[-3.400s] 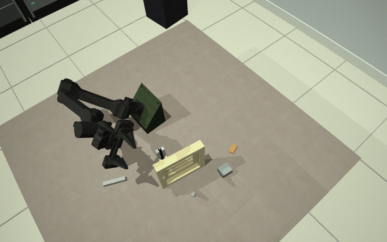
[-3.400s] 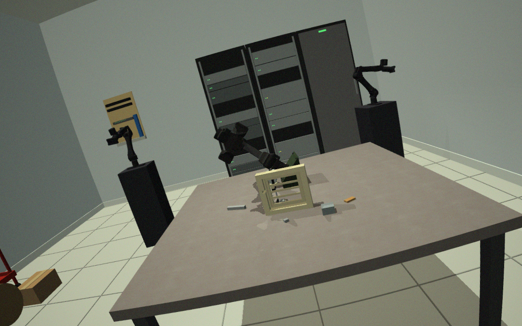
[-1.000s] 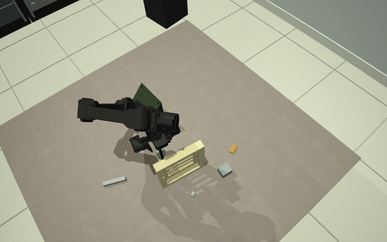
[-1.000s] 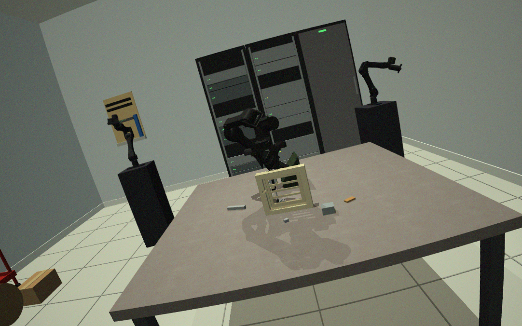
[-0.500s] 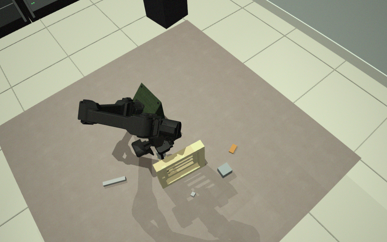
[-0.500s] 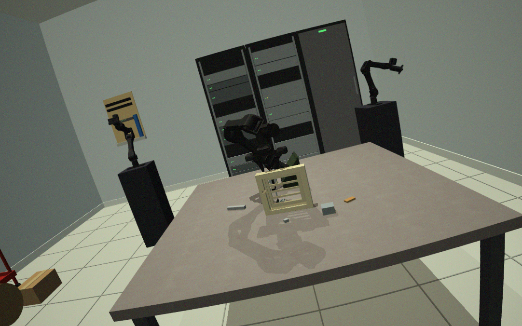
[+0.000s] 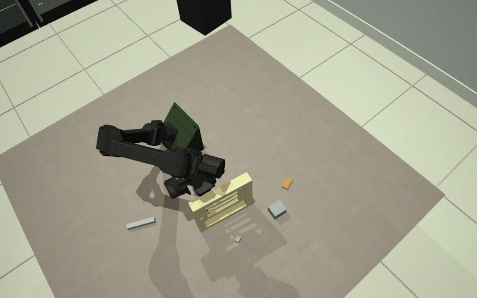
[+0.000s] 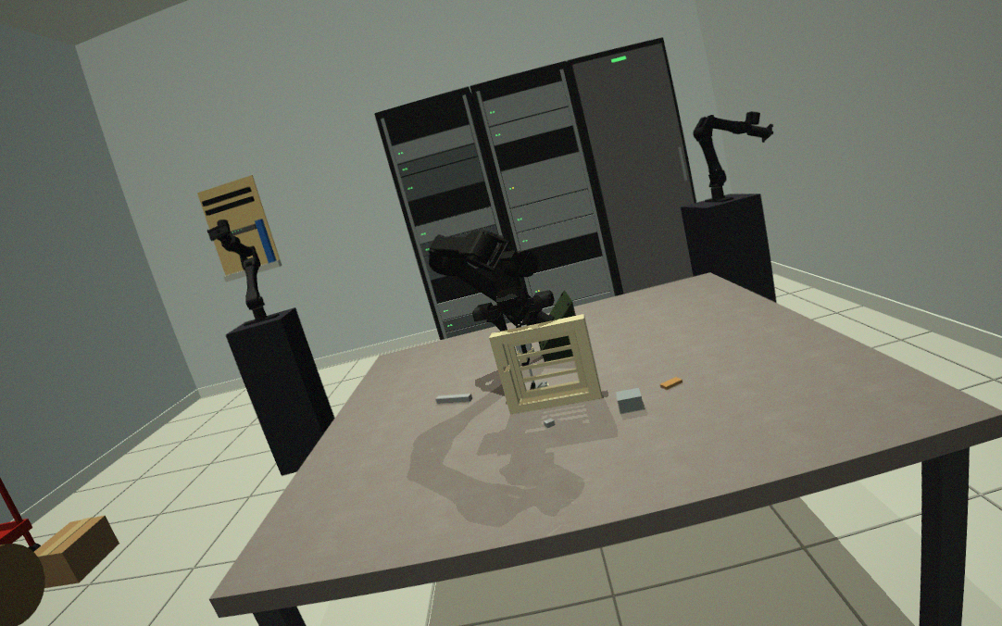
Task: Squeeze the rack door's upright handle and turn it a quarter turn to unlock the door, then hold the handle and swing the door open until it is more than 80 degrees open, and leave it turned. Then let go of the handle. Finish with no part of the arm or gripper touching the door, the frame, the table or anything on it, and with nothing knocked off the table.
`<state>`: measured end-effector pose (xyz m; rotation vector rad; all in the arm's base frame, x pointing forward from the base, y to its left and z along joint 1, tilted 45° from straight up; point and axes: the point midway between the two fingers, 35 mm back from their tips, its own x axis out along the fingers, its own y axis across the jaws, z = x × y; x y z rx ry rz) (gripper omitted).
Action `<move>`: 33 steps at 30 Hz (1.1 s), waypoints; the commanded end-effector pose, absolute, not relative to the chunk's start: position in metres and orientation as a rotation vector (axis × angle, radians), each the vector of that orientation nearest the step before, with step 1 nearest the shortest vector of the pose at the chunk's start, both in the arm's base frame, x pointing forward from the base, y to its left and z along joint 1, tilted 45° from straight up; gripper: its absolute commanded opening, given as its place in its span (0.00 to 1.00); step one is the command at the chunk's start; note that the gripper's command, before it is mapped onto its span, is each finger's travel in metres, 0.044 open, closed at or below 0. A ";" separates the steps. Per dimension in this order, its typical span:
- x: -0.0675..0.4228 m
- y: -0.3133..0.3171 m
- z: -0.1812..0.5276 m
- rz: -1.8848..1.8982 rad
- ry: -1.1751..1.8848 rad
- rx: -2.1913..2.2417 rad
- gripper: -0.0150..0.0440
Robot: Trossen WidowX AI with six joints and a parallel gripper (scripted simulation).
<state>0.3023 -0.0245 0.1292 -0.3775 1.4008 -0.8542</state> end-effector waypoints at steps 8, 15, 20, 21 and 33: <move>0.301 -0.033 0.120 -0.851 1.433 -0.374 0.65; 0.301 -0.033 0.120 -0.851 1.433 -0.374 0.41; 0.301 -0.033 0.120 -0.851 1.433 -0.374 0.35; 0.301 -0.033 0.120 -0.851 1.433 -0.374 0.34; 0.301 -0.033 0.120 -0.933 1.374 -0.281 0.28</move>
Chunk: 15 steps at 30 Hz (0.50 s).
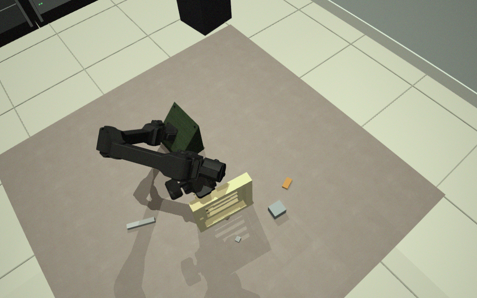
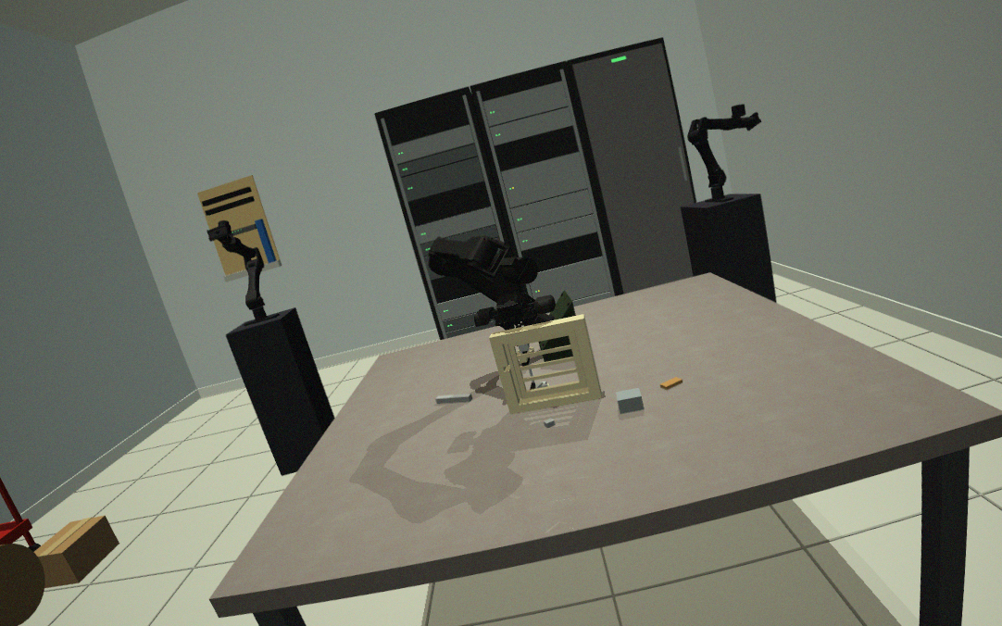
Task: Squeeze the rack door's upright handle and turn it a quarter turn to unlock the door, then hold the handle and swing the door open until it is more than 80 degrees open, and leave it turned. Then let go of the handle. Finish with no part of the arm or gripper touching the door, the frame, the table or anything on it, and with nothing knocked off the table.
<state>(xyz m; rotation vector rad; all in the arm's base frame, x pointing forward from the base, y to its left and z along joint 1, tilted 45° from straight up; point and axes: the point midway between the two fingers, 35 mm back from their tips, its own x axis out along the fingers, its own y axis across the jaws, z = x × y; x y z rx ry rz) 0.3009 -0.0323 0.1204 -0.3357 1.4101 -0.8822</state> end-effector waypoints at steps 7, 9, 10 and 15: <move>0.301 -0.033 0.120 -1.150 1.188 -0.019 0.28; 0.301 -0.033 0.120 -1.207 1.130 0.056 0.28; 0.301 -0.033 0.120 -1.235 1.100 0.094 0.28; 0.301 -0.033 0.120 -1.367 0.944 0.281 0.28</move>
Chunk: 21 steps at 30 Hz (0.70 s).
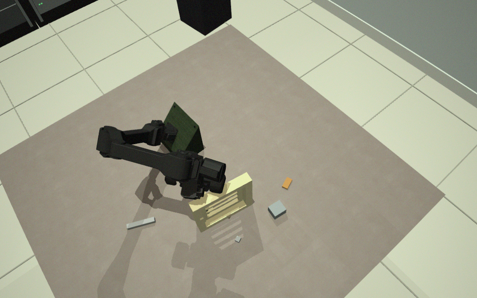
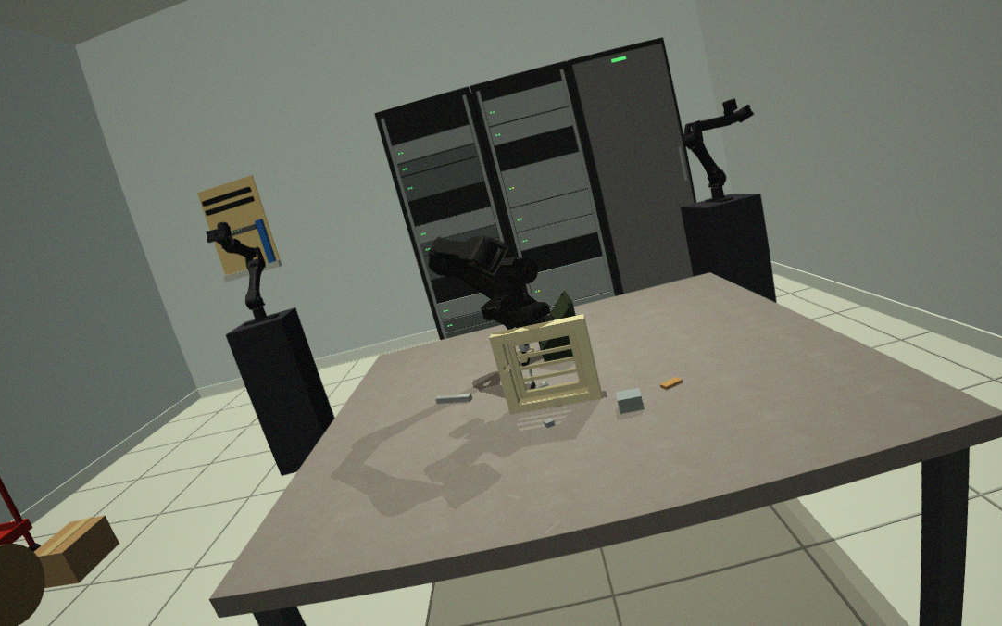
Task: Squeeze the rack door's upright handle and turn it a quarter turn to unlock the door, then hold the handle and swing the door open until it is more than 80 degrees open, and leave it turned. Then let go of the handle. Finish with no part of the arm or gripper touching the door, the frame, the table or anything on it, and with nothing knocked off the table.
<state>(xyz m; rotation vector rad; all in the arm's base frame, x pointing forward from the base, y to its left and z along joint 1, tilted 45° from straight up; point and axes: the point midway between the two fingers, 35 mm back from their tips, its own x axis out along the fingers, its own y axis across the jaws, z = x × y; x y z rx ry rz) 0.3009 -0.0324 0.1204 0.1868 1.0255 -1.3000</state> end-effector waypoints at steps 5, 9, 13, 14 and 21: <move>0.301 -0.033 0.120 -1.484 0.775 0.467 0.28; 0.301 -0.033 0.120 -1.568 0.631 0.615 0.28; 0.301 -0.033 0.120 -1.642 0.479 0.762 0.28; 0.301 -0.033 0.120 -1.659 0.440 0.798 0.28; 0.301 -0.033 0.120 -1.757 0.161 1.043 0.28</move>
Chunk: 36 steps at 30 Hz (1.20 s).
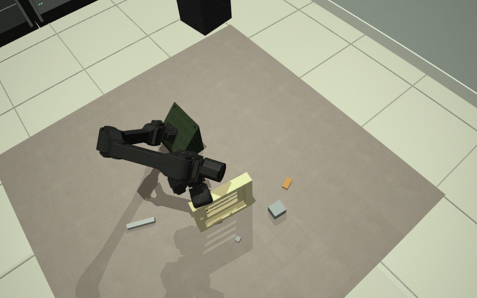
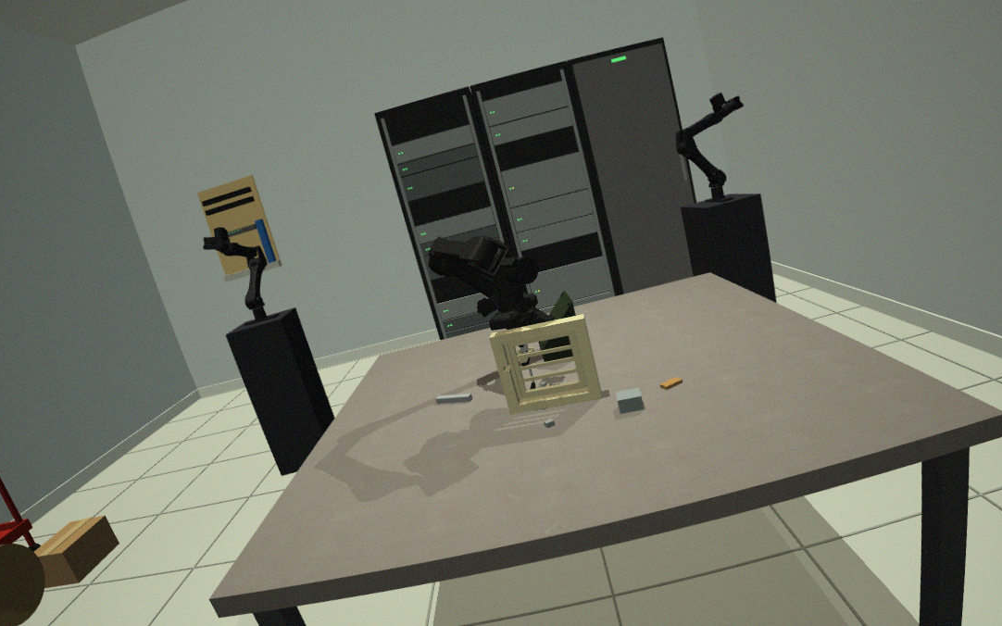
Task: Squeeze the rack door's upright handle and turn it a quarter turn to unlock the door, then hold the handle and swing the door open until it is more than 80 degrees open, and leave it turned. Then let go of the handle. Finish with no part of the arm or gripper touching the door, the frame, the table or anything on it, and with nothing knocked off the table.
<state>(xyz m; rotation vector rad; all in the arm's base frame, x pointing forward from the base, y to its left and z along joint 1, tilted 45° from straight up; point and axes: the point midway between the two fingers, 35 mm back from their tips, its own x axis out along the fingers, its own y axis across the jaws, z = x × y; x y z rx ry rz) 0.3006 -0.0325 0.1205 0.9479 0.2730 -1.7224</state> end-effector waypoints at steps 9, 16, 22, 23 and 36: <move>0.301 -0.033 0.120 -1.765 0.133 1.067 0.32; 0.301 -0.033 0.120 -1.765 0.133 1.067 0.63; 0.301 -0.033 0.120 -1.747 0.196 1.014 0.74; 0.301 -0.033 0.120 -1.734 0.239 0.978 0.74; 0.301 -0.033 0.120 -1.504 0.743 0.501 0.74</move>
